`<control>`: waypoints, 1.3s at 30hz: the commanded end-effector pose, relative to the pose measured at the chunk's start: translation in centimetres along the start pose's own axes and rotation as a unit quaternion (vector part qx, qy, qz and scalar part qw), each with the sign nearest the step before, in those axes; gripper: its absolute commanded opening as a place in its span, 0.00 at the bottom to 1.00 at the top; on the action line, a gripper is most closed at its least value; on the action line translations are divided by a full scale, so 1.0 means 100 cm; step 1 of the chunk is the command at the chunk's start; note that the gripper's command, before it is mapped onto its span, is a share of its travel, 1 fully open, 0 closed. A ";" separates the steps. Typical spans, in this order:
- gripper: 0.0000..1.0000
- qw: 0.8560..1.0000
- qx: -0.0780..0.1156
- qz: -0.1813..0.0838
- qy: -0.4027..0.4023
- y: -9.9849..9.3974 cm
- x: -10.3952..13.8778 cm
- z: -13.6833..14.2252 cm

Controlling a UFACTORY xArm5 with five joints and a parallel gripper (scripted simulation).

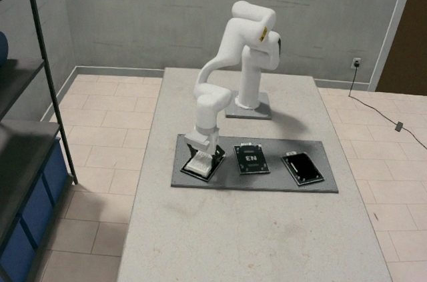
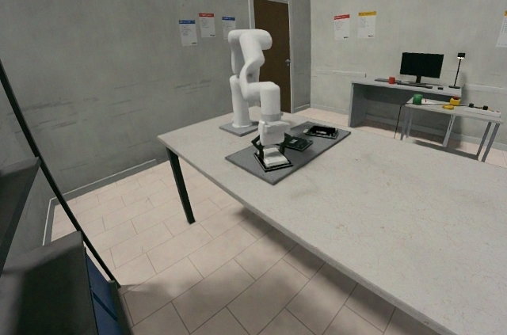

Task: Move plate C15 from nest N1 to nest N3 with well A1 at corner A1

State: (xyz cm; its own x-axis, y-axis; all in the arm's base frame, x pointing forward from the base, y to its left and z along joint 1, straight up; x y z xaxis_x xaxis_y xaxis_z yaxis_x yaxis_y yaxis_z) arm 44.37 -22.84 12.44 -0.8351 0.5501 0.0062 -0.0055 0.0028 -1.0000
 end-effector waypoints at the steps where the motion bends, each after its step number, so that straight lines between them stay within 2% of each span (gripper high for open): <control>1: 0.00 1.000 -0.003 0.002 0.000 -0.002 -0.001 0.000; 23: 0.00 1.000 -0.003 0.002 0.000 -0.002 -0.001 0.000; 39: 0.00 1.000 -0.003 0.002 0.000 -0.012 -0.001 0.001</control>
Point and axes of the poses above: the point where the finger pads meet when closed, its own y axis out along the fingers, its own z axis across the jaws, x = y × z, the point moved 10 cm from there along -y, back along the fingers, and after that the axes turned 5 degrees about y, right-handed, at the moved point
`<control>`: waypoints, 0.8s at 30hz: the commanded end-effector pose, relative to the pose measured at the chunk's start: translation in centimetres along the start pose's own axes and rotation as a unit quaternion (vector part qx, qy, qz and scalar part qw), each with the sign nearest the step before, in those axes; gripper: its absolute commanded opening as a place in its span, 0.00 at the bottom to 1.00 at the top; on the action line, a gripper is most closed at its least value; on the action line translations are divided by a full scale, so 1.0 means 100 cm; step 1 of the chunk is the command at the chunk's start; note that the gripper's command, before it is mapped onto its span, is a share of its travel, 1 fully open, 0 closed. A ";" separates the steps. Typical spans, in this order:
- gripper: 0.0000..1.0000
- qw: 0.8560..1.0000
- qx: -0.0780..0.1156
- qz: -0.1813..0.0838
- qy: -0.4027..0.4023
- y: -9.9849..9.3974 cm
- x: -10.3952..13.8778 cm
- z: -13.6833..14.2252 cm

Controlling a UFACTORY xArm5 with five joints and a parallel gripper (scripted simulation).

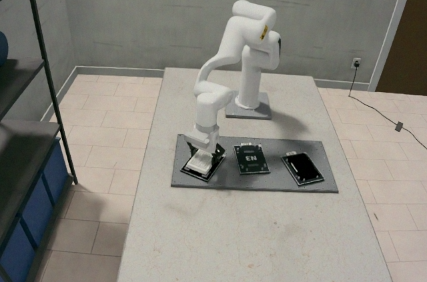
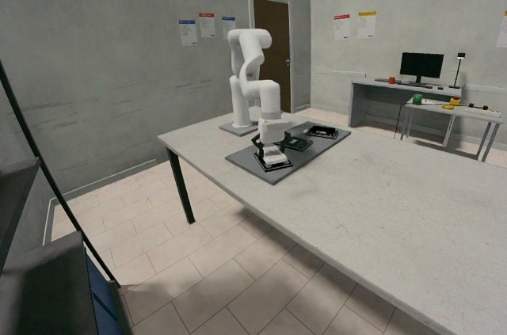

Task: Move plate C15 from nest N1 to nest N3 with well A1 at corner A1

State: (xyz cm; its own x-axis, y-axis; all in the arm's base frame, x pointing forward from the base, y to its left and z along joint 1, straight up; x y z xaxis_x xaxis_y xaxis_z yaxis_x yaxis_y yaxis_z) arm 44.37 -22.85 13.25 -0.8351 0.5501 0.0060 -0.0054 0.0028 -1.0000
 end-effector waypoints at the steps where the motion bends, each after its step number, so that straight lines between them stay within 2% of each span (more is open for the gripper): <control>1: 0.00 1.000 -0.003 0.002 0.000 -0.004 -0.001 0.000; 24: 0.00 1.000 -0.003 0.002 0.000 -0.014 -0.001 0.001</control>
Point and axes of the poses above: the point where the finger pads meet when closed, its own y axis out along the fingers, its own z axis across the jaws, x = y × z, the point moved 10 cm from there along -y, back along the fingers, and after that the axes turned 5 degrees about y, right-handed, at the moved point
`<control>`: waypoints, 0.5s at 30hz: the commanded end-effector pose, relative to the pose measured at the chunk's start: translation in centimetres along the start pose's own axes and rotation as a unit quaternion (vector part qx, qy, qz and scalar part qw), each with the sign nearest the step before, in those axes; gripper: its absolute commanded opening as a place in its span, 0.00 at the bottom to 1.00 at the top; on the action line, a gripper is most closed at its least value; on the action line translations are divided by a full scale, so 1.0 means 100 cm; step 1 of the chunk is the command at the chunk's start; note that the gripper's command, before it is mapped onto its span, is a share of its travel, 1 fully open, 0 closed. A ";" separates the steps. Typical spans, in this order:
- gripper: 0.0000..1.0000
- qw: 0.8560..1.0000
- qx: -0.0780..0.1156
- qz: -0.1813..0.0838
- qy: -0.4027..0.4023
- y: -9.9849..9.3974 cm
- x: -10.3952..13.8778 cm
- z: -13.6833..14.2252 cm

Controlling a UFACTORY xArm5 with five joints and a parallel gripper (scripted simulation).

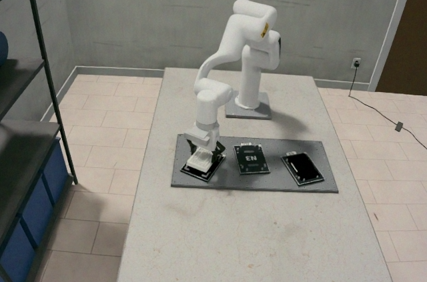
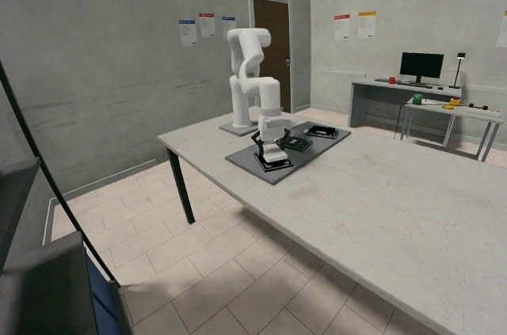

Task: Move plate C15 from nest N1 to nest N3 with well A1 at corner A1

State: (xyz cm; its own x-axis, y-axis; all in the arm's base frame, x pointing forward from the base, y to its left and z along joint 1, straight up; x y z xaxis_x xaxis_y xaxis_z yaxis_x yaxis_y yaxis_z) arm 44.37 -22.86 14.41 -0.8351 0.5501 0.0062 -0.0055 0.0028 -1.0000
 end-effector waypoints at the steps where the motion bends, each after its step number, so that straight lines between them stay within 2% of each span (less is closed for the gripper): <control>1: 0.00 1.000 -0.003 0.002 0.000 -0.004 -0.001 0.000; 15: 0.00 1.000 -0.003 0.002 0.000 -0.024 -0.001 0.001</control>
State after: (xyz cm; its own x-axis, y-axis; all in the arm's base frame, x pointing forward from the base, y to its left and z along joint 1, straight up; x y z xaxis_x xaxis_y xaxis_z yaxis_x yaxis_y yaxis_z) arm 44.38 -22.87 15.91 -0.8351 0.5501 0.0061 -0.0055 0.0028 -1.0000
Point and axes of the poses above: the point where the finger pads meet when closed, its own y axis out along the fingers, its own z axis across the jaws, x = y × z, the point moved 10 cm from there along -y, back along the fingers, and after that the axes turned 5 degrees about y, right-handed, at the moved point
